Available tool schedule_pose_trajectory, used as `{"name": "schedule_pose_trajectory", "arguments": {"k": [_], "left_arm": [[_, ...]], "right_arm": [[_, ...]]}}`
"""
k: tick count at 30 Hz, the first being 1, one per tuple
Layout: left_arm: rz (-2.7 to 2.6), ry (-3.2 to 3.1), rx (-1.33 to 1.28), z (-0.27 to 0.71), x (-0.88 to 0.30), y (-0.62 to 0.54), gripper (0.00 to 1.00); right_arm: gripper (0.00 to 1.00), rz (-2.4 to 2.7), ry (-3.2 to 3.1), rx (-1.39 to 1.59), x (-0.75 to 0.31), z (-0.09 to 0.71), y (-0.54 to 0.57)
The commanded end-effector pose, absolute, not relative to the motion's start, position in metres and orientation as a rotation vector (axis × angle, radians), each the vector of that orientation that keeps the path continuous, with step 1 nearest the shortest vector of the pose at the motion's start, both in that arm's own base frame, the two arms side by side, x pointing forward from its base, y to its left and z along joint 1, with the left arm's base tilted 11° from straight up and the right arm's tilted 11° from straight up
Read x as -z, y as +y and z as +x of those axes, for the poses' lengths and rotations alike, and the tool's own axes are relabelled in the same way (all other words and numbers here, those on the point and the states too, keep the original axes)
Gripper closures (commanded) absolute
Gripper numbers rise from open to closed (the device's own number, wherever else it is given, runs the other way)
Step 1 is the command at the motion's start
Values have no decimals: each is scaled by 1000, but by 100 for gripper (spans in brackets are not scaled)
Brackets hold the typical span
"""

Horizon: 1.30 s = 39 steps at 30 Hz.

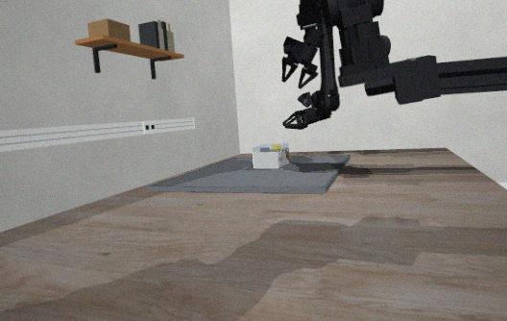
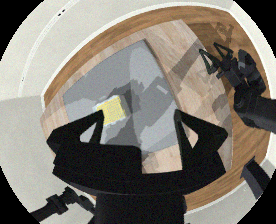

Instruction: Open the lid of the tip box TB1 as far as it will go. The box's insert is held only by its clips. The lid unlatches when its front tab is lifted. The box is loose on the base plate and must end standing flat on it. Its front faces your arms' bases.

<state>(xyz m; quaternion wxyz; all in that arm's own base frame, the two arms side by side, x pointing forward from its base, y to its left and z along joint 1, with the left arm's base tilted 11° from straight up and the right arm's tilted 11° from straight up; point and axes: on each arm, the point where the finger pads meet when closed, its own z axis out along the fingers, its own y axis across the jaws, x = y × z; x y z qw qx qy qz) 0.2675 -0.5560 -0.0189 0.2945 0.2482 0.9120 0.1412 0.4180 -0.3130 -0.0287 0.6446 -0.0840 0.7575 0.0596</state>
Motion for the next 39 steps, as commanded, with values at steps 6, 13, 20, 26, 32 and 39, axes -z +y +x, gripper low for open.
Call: {"name": "schedule_pose_trajectory", "arguments": {"k": [6,13,20,26,32,39], "left_arm": [[648,2419,-345,269,7,-564,0],[648,2419,-345,269,7,-564,0],[670,2411,-343,273,2,-556,0],[825,2358,-296,287,17,-532,0],[982,2293,-165,306,52,-474,0],[1074,2252,-56,319,79,-428,0]], "right_arm": [[0,-205,1714,-123,22,420,-315],[0,-205,1714,-123,22,420,-315],[0,-205,1714,-123,22,420,-315],[0,-205,1714,-122,22,420,-316],[0,-206,1713,-121,22,420,-316],[0,-206,1713,-121,22,420,-316]]}}
